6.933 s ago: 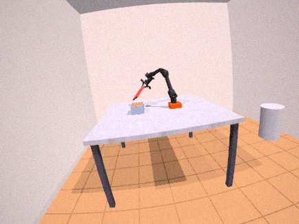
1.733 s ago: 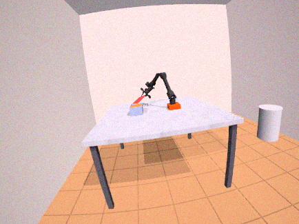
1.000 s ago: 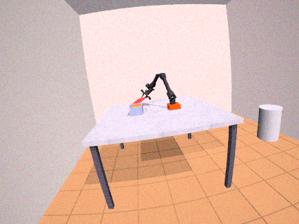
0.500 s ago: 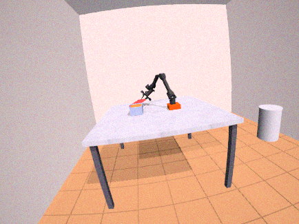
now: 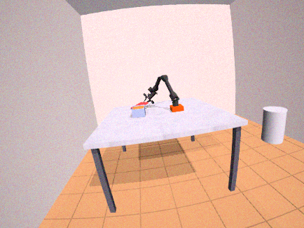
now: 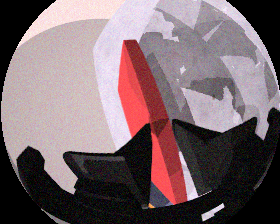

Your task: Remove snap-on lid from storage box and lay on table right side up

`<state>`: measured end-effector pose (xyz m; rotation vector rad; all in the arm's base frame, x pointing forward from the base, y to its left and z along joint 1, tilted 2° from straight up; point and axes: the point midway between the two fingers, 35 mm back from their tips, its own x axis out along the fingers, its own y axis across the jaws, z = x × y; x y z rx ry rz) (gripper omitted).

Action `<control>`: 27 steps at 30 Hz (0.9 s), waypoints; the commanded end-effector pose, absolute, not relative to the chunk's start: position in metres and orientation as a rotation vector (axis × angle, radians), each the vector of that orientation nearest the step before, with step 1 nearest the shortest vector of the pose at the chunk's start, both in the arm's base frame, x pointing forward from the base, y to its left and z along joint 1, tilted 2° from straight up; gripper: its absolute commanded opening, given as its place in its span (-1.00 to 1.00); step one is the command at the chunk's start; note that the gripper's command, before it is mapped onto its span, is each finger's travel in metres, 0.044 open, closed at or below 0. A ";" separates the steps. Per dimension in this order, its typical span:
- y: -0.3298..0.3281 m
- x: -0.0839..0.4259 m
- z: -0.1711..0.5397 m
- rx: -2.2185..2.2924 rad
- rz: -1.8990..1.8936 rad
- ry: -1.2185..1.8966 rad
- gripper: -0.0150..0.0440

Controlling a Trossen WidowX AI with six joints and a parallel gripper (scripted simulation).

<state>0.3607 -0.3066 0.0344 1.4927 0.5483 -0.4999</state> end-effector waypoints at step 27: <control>-0.305 0.337 0.029 1.503 -0.514 0.567 1.00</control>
